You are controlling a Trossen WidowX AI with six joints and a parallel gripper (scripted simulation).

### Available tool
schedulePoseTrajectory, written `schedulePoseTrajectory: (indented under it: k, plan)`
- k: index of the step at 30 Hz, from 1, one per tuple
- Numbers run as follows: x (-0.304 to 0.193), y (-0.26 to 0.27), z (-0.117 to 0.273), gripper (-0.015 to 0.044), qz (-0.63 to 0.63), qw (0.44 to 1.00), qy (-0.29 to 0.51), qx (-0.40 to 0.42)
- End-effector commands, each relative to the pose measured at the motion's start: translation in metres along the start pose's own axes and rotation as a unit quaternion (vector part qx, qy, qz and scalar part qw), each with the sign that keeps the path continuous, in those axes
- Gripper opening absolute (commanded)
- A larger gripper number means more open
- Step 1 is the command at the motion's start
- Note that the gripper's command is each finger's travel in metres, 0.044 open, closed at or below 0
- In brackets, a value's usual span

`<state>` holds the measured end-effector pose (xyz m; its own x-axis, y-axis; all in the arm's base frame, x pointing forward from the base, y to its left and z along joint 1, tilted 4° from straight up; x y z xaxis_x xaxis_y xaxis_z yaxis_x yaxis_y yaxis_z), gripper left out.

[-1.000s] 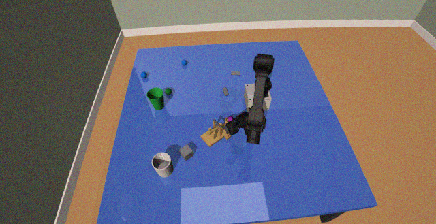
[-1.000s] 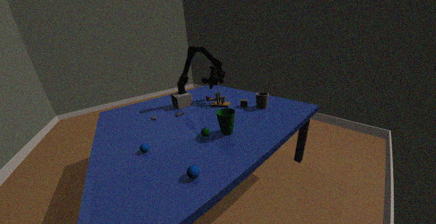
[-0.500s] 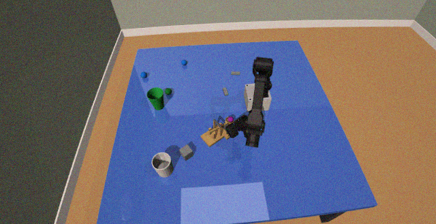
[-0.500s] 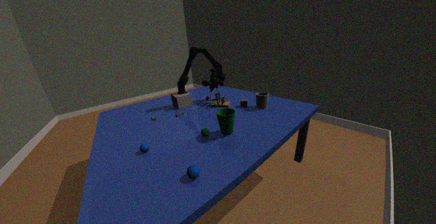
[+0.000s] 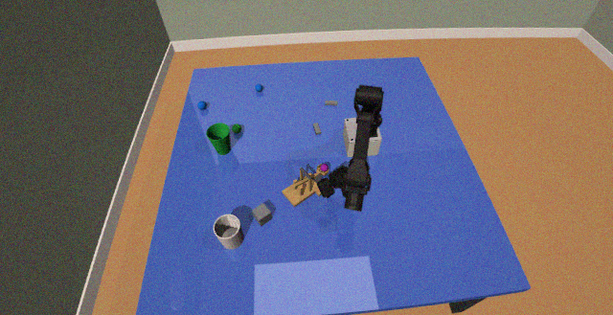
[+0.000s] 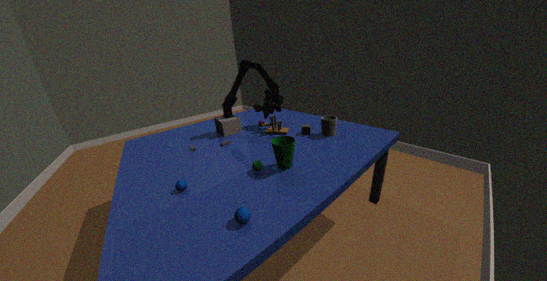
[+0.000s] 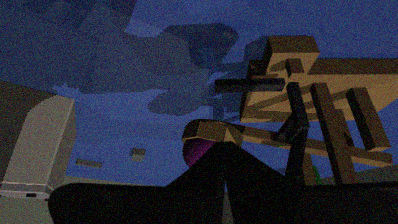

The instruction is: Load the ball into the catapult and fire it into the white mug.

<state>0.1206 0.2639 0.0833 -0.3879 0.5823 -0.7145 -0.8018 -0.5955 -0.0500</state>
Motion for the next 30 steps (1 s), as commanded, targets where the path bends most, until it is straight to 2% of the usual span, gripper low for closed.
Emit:
schedulePoseTrajectory:
  k: [1, 30]
  plan:
    - [0.005, 0.0, -0.006, 0.0, 0.002, 1.0, 0.002, -0.001]
    - [0.042, 0.003, -0.05, 0.0, 0.002, 1.0, 0.002, 0.0]
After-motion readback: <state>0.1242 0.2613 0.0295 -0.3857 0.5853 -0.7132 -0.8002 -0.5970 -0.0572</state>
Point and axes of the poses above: the point midway between the two fingers, 35 mm back from their tips, its own z axis back along the fingers, its own y axis across the jaws, x = y × z, the point moved 10 cm from there along z, back along the fingers, and after that the axes turned 3 degrees about z, right-handed, at the moved point
